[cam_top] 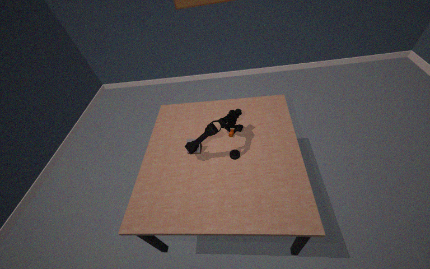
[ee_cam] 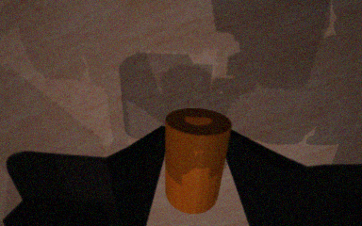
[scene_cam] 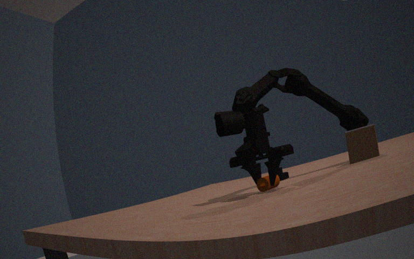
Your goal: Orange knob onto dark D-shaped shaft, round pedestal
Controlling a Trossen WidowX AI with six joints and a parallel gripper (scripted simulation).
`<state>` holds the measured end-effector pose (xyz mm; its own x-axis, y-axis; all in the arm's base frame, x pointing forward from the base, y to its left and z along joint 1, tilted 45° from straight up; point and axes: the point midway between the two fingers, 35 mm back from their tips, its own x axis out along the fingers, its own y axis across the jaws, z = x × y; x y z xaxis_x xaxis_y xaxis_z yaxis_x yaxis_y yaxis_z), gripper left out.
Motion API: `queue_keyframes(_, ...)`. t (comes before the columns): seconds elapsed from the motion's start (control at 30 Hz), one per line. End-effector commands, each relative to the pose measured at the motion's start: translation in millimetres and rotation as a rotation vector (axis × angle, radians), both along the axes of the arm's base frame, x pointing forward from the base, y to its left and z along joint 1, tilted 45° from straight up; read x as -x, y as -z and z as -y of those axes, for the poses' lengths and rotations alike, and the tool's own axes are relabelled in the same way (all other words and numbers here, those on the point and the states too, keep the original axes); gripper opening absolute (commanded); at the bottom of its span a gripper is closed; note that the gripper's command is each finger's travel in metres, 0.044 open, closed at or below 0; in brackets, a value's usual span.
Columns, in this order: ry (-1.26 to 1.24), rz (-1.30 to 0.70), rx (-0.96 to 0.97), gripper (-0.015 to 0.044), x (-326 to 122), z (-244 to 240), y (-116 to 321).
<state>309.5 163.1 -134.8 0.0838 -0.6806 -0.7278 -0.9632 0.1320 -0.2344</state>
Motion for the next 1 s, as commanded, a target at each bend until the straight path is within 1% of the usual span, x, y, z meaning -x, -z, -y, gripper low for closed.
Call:
queue_keyframes(0.0, -0.007, 0.002, -0.028, 0.0180, 0.2, 0.0, -1.8)
queue_keyframes(0.97, -0.118, 0.062, -0.489, 0.0180, 8.2, 10.0, -28.7)
